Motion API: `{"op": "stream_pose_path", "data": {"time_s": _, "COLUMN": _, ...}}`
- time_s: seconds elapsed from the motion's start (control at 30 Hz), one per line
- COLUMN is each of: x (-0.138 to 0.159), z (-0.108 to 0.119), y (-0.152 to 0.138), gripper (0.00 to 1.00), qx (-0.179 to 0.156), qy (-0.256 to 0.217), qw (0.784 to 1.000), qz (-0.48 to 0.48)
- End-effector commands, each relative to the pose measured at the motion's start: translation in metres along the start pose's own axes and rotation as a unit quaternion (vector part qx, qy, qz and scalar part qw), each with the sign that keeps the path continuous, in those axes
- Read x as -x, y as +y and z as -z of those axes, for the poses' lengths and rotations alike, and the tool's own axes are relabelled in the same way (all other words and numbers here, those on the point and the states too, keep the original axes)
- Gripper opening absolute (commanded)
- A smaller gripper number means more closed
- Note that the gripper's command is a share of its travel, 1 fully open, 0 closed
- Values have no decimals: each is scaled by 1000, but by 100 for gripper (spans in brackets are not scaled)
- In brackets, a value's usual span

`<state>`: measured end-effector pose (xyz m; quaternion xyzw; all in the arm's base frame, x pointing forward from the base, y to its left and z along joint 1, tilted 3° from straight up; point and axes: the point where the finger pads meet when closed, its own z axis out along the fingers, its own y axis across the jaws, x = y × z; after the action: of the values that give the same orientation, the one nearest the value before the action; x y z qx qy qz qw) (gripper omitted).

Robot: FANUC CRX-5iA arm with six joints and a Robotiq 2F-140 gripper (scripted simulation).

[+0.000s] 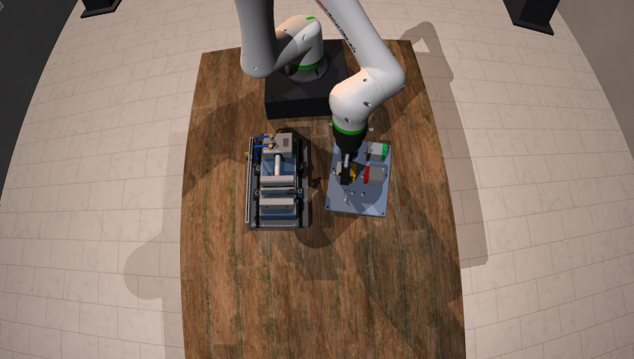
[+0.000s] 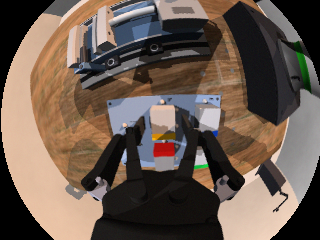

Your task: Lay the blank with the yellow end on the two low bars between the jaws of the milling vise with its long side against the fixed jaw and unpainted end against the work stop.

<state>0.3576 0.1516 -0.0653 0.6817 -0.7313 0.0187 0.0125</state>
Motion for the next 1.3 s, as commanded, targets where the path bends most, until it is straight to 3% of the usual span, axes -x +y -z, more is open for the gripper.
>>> {"op": "stream_pose_path", "data": {"time_s": 0.0, "x": 0, "z": 1, "y": -1, "gripper": 54, "qx": -1, "qy": 0, "qw": 1000, "qz": 0}}
{"op": "stream_pose_path", "data": {"time_s": 1.27, "x": 0, "z": 10, "y": 0, "gripper": 54, "qx": -1, "qy": 0, "qw": 1000, "qz": 0}}
